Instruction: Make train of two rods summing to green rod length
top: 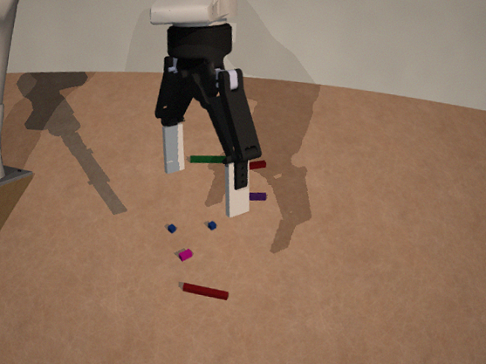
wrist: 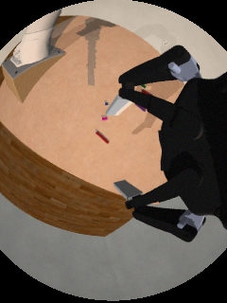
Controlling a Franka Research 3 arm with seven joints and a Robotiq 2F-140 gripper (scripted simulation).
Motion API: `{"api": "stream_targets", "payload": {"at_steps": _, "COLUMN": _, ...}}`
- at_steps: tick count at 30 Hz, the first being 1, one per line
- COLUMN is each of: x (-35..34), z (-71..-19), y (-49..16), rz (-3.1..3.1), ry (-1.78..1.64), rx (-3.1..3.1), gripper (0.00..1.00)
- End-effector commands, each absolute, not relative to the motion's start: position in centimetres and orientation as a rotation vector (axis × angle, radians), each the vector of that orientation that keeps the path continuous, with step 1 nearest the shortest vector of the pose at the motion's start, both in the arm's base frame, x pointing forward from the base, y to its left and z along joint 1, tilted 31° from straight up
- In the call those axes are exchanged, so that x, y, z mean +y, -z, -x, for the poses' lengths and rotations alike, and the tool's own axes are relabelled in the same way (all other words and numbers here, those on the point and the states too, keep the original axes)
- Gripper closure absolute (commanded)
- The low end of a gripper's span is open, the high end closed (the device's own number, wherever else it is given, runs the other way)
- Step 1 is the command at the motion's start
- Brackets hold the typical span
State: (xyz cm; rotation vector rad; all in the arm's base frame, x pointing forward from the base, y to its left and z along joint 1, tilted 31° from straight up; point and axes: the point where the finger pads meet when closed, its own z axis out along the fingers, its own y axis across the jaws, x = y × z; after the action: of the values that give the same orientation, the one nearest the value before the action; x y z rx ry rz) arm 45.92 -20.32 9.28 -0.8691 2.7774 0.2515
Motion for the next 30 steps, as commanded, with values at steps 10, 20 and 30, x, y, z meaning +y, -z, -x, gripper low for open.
{"api": "stream_targets", "payload": {"at_steps": 10, "x": -18.9, "z": -45.9, "y": -7.5, "rz": 0.412, "ry": -0.370, "rx": 2.920, "gripper": 0.00}}
{"api": "stream_targets", "payload": {"at_steps": 20, "x": -17.7, "z": -45.9, "y": -5.9, "rz": 0.132, "ry": -0.452, "rx": 2.974, "gripper": 0.00}}
{"api": "stream_targets", "payload": {"at_steps": 30, "x": -16.5, "z": -45.8, "y": -4.4, "rz": -0.136, "ry": -0.530, "rx": 3.003, "gripper": 0.00}}
